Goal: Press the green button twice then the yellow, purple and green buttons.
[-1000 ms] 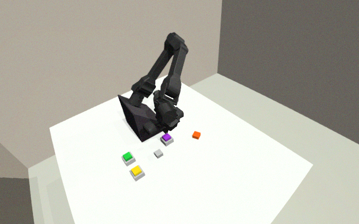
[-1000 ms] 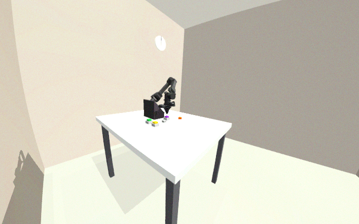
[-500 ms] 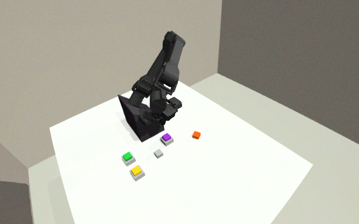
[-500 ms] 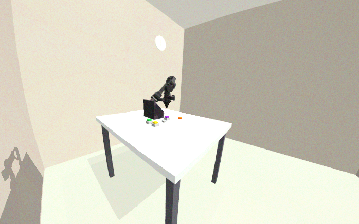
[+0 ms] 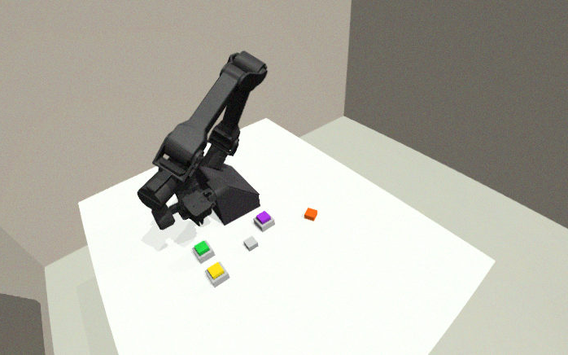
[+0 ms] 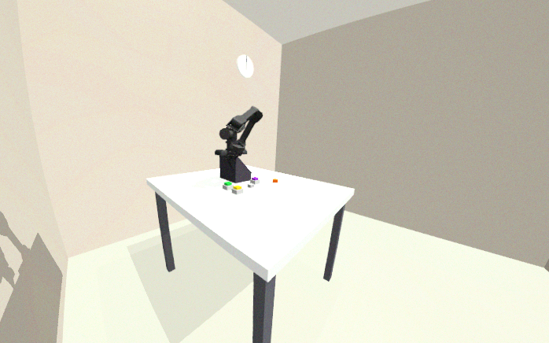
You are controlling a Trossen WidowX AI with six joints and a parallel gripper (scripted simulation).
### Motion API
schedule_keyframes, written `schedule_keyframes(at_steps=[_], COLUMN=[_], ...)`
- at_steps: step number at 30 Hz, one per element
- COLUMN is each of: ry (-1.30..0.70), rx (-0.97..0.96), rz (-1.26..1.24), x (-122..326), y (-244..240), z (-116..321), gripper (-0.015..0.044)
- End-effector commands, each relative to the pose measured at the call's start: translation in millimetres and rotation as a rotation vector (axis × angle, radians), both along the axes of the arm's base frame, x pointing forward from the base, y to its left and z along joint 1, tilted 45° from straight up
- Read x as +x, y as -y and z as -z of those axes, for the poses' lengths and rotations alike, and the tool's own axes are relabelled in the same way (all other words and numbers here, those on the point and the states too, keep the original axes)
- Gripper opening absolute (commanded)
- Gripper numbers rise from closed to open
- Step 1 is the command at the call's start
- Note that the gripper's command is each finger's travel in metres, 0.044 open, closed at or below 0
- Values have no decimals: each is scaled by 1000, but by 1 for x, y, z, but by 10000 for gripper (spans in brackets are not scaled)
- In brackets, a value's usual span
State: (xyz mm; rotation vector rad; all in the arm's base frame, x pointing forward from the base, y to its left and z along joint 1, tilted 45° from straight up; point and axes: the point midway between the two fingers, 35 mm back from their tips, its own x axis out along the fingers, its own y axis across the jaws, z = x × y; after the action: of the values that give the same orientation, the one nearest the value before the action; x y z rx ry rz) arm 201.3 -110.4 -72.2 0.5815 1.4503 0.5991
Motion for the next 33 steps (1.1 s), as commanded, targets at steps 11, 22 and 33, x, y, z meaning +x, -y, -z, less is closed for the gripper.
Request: schedule_keyframes(at_steps=[11, 22, 33], ry=[6, 7, 7], rx=[9, 9, 11], rz=[-16, -16, -16], x=[-8, -7, -7], y=[-32, -39, -51], z=[62, 69, 82], gripper=[20, 20, 20])
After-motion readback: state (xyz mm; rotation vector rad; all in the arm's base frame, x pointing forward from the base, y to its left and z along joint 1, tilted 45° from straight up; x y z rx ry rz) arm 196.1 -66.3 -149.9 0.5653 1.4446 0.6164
